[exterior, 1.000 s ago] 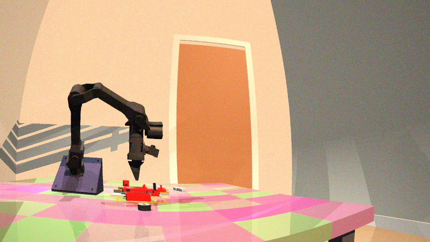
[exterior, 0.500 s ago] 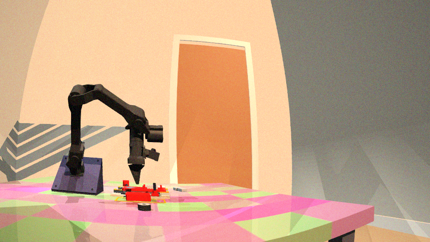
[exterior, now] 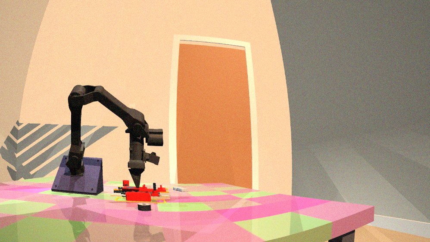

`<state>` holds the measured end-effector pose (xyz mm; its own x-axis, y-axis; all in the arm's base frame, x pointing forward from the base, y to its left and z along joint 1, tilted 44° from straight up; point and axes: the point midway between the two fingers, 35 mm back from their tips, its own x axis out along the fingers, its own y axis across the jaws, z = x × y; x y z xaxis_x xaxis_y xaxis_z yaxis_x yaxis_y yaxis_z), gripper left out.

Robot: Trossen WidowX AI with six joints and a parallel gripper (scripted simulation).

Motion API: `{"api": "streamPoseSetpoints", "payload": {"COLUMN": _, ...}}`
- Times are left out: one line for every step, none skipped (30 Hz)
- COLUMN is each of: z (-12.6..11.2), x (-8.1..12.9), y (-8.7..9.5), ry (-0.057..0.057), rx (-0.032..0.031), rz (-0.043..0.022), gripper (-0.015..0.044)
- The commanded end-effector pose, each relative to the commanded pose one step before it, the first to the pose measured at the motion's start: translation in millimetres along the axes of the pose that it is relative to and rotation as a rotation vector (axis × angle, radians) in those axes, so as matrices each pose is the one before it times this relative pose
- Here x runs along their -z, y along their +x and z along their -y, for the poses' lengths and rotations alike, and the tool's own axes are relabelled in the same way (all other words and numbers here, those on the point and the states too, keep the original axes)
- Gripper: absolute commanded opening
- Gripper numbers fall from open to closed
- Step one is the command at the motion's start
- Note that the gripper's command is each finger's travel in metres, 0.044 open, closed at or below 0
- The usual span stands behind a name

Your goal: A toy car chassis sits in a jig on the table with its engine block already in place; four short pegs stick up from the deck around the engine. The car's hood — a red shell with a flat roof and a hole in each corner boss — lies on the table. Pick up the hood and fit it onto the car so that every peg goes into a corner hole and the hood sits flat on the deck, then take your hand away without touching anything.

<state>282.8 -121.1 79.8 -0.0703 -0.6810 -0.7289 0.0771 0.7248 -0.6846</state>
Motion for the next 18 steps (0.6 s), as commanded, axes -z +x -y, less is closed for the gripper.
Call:
{"api": "streamPoseSetpoints", "payload": {"z": 0.36, "x": 0.49, "y": 3.54, "ry": -0.0041, "rx": 0.00578, "rz": -0.00047, "gripper": 0.0440}}
{"api": "streamPoseSetpoints", "payload": {"z": 0.03, "x": 0.03, "y": 0.93, "ry": 0.0000, "rx": 0.00009, "rz": 0.00000, "gripper": 0.0440}}
{"api": "streamPoseSetpoints", "payload": {"z": 0.02, "x": 0.04, "y": 0.92, "ry": 0.0000, "rx": 0.00009, "rz": 0.00000, "gripper": 0.0440}}
{"api": "streamPoseSetpoints", "payload": {"z": 0.02, "x": 0.04, "y": 0.92, "ry": 0.0000, "rx": 0.00009, "rz": 0.00000, "gripper": 0.0440}}
{"api": "streamPoseSetpoints", "payload": {"z": 0.02, "x": 0.05, "y": 0.92, "ry": 0.0000, "rx": 0.00010, "rz": 0.00000, "gripper": 0.0440}}
{"api": "streamPoseSetpoints", "payload": {"z": 0.02, "x": 0.06, "y": 0.92, "ry": 0.0000, "rx": 0.00010, "rz": 0.00000, "gripper": 0.0440}}
{"api": "streamPoseSetpoints", "payload": {"z": 0.02, "x": 0.06, "y": 0.92, "ry": 0.0000, "rx": 0.00011, "rz": 0.00000, "gripper": 0.0440}}
{"api": "streamPoseSetpoints", "payload": {"z": 0.02, "x": 0.06, "y": 0.92, "ry": 0.0000, "rx": 0.00011, "rz": 0.00000, "gripper": 0.0440}}
{"api": "streamPoseSetpoints", "payload": {"z": 0.01, "x": 0.07, "y": 0.92, "ry": 0.0000, "rx": 0.00012, "rz": -0.00001, "gripper": 0.0440}}
{"api": "streamPoseSetpoints", "payload": {"z": 0.01, "x": 0.07, "y": 0.92, "ry": 0.0000, "rx": 0.00012, "rz": -0.00001, "gripper": 0.0440}}
{"api": "streamPoseSetpoints", "payload": {"z": 0.01, "x": 0.08, "y": 0.92, "ry": 0.0000, "rx": 0.00013, "rz": -0.00001, "gripper": 0.0440}}
{"api": "streamPoseSetpoints", "payload": {"z": 0.00, "x": 0.09, "y": 0.92, "ry": 0.0000, "rx": 0.00013, "rz": -0.00001, "gripper": 0.0440}}
{"api": "streamPoseSetpoints", "payload": {"z": 0.00, "x": 0.09, "y": 0.92, "ry": 0.0000, "rx": 0.00013, "rz": -0.00001, "gripper": 0.0440}}
{"api": "streamPoseSetpoints", "payload": {"z": 0.00, "x": 0.09, "y": 0.92, "ry": 0.0000, "rx": 0.00014, "rz": -0.00001, "gripper": 0.0440}}
{"api": "streamPoseSetpoints", "payload": {"z": 0.00, "x": 0.10, "y": 0.92, "ry": 0.0000, "rx": 0.00014, "rz": -0.00001, "gripper": 0.0440}}
{"api": "streamPoseSetpoints", "payload": {"z": 0.01, "x": 0.10, "y": 0.91, "ry": 0.0000, "rx": 0.00015, "rz": -0.00001, "gripper": 0.0440}}
{"api": "streamPoseSetpoints", "payload": {"z": 0.01, "x": 0.10, "y": 0.91, "ry": 0.0000, "rx": 0.00015, "rz": -0.00001, "gripper": 0.0440}}
{"api": "streamPoseSetpoints", "payload": {"z": 0.01, "x": 0.11, "y": 0.91, "ry": 0.0000, "rx": 0.00016, "rz": -0.00002, "gripper": 0.0440}}
